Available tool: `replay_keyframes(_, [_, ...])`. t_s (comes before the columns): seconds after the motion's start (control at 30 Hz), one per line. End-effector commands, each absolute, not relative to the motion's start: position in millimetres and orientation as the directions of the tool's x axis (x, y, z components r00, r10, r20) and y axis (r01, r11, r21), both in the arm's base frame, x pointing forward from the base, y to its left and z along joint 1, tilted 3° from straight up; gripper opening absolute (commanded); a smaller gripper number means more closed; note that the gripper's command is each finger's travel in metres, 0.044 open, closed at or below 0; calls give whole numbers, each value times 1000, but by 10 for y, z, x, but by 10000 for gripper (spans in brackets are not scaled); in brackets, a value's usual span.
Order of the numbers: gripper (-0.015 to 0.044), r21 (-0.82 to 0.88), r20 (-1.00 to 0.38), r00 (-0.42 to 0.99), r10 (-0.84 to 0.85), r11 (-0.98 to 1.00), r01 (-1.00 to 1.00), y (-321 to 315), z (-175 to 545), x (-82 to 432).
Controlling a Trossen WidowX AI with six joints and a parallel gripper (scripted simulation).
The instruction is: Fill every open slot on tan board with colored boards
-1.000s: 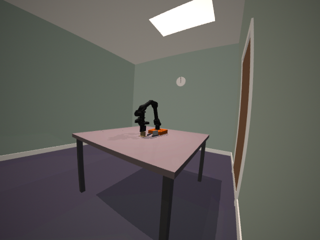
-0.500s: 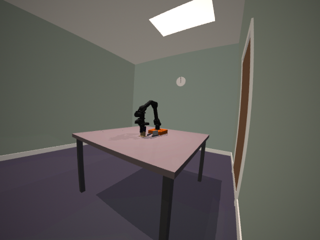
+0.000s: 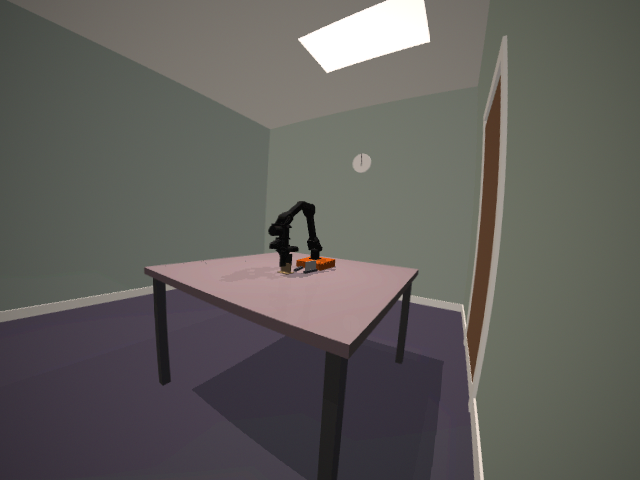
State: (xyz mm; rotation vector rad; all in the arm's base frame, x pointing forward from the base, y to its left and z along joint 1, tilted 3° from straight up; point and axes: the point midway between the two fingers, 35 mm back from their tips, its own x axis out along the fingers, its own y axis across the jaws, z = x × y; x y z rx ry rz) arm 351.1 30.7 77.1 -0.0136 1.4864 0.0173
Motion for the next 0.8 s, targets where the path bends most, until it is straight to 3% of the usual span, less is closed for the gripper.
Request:
replay_keyframes(0.0, [0,5,-997,80,6,1000,-17,311,738,3503])
replay_keyframes(0.77, [0,5,-997,80,6,1000,-17,311,596,3513])
